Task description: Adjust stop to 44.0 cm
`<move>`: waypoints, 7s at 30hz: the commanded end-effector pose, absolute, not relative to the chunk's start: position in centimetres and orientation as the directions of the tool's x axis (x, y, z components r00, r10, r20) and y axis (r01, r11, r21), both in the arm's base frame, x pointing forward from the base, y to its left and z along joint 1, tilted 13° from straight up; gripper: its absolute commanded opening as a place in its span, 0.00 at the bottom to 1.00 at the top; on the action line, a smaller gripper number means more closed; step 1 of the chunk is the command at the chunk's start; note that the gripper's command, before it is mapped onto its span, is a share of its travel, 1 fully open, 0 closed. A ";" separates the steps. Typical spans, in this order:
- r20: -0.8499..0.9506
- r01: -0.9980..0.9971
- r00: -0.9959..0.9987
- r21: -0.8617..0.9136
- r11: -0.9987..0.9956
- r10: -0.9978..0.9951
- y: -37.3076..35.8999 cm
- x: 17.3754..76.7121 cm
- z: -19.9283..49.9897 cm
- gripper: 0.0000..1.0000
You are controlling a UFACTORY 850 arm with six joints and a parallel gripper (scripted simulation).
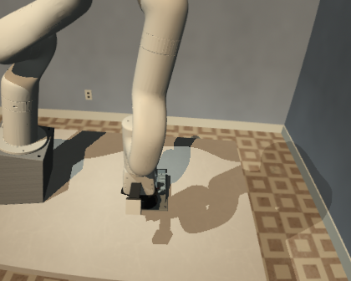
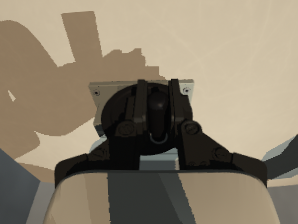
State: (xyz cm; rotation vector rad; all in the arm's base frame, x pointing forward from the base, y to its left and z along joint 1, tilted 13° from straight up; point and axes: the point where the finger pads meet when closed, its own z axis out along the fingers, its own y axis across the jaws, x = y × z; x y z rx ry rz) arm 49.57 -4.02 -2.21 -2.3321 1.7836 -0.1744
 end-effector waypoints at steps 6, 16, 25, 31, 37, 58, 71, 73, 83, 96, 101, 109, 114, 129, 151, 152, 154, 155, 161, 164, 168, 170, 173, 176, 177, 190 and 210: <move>-0.031 -0.940 0.265 -0.231 -0.251 -0.964 -3.7 50.8 -1.7 0.06; -0.031 -0.940 0.265 -0.231 -0.251 -0.964 -3.2 52.7 -1.9 0.06; -0.031 -0.940 0.265 -0.231 -0.251 -0.964 -2.6 54.5 -3.8 0.06; -0.031 -0.940 0.265 -0.231 -0.251 -0.964 -2.5 54.8 -5.1 0.06; -0.031 -0.940 0.265 -0.231 -0.251 -0.964 -2.5 54.7 -5.9 0.06; -0.031 -0.940 0.265 -0.231 -0.251 -0.964 -3.1 52.3 -8.4 0.06; -0.031 -0.940 0.265 -0.231 -0.251 -0.964 -4.0 49.0 -7.5 0.06; -0.031 -0.940 0.265 -0.231 -0.251 -0.964 -4.2 48.6 -6.9 0.06; -0.031 -0.940 0.265 -0.231 -0.251 -0.964 -4.3 48.2 -4.0 0.06; -0.031 -0.940 0.265 -0.231 -0.251 -0.964 -4.2 49.1 -2.6 0.06; -0.031 -0.940 0.265 -0.231 -0.251 -0.964 -4.0 49.6 -2.2 0.06; -0.031 -0.940 0.265 -0.231 -0.251 -0.964 -3.9 50.1 -1.9 0.06; -0.031 -0.940 0.265 -0.231 -0.251 -0.964 -3.8 50.5 -1.8 0.06; -0.031 -0.940 0.265 -0.231 -0.251 -0.964 -3.5 51.5 -1.6 0.06; -0.031 -0.940 0.265 -0.231 -0.251 -0.964 -3.2 52.8 -1.9 0.06; -0.031 -0.940 0.265 -0.231 -0.251 -0.964 -3.2 52.9 -1.9 0.06; -0.031 -0.940 0.265 -0.231 -0.251 -0.964 -3.2 52.9 -1.9 0.06; -0.031 -0.940 0.265 -0.231 -0.251 -0.964 -3.1 52.9 -1.9 0.06; -0.031 -0.940 0.265 -0.231 -0.251 -0.964 -3.0 53.3 -2.2 0.06; -0.031 -0.940 0.265 -0.231 -0.251 -0.964 -3.0 53.4 -2.2 0.06; -0.031 -0.940 0.265 -0.231 -0.251 -0.964 -2.9 53.5 -2.4 0.06; -0.031 -0.940 0.265 -0.231 -0.251 -0.964 -2.9 53.6 -2.4 0.06; -0.031 -0.940 0.265 -0.231 -0.251 -0.964 -2.9 53.6 -2.4 0.06; -0.031 -0.940 0.265 -0.231 -0.251 -0.964 -2.9 53.7 -2.5 0.06; -0.031 -0.940 0.265 -0.231 -0.251 -0.964 -2.9 53.7 -2.5 0.06; -0.031 -0.940 0.265 -0.231 -0.251 -0.964 -2.9 53.8 -2.6 0.06; -0.031 -0.940 0.265 -0.231 -0.251 -0.964 -2.9 53.8 -2.6 0.06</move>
